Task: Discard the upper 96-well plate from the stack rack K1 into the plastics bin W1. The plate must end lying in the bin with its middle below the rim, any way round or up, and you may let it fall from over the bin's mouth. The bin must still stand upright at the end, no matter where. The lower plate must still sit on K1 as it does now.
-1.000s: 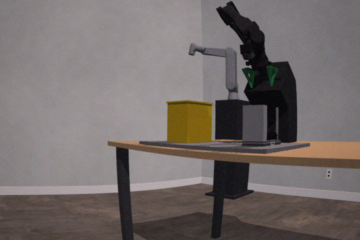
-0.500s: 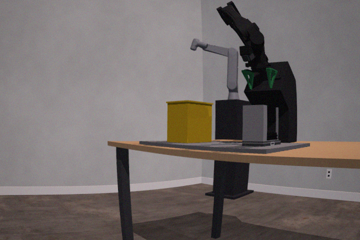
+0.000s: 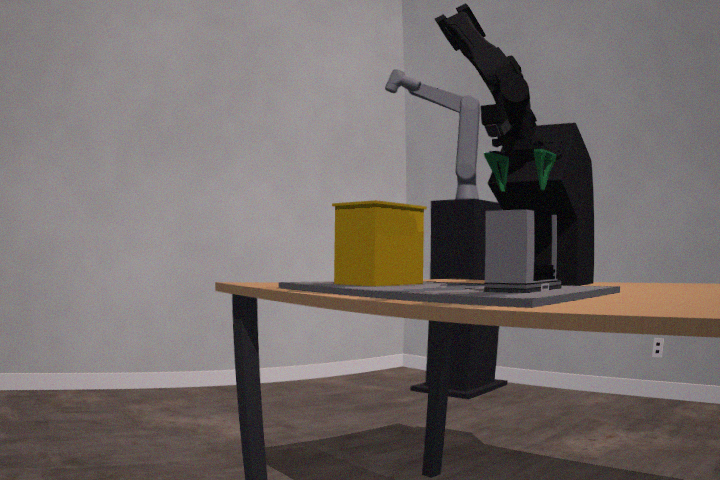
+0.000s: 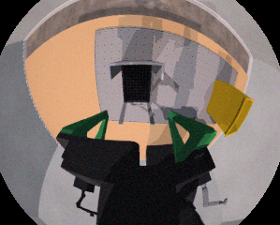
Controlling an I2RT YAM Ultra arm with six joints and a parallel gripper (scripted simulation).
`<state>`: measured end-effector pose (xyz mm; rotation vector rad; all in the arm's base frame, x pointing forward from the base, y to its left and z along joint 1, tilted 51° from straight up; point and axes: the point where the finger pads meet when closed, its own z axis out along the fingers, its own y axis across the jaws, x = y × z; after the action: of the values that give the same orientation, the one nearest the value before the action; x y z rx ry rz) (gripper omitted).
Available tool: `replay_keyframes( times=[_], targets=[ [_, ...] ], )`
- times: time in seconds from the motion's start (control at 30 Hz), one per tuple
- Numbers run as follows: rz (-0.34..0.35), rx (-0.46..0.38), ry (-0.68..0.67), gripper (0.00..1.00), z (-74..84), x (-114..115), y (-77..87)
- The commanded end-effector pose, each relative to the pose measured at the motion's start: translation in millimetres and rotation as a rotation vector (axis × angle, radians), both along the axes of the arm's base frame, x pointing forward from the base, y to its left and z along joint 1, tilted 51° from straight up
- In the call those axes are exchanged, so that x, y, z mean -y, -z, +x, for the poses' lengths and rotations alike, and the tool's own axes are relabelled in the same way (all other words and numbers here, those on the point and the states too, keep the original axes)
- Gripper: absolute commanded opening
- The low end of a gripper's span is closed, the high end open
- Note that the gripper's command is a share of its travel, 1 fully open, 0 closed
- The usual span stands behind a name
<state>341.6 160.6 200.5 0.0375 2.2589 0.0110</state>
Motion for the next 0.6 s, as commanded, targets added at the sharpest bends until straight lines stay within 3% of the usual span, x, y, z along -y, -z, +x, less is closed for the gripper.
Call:
replay_keyframes(
  times=[0.0,0.57],
  targets=[
    [-0.004,-0.003,-0.010,1.00,3.8,-1.3,9.2],
    [-0.003,-0.003,-0.010,1.00,22.8,-1.0,25.0]
  ],
)
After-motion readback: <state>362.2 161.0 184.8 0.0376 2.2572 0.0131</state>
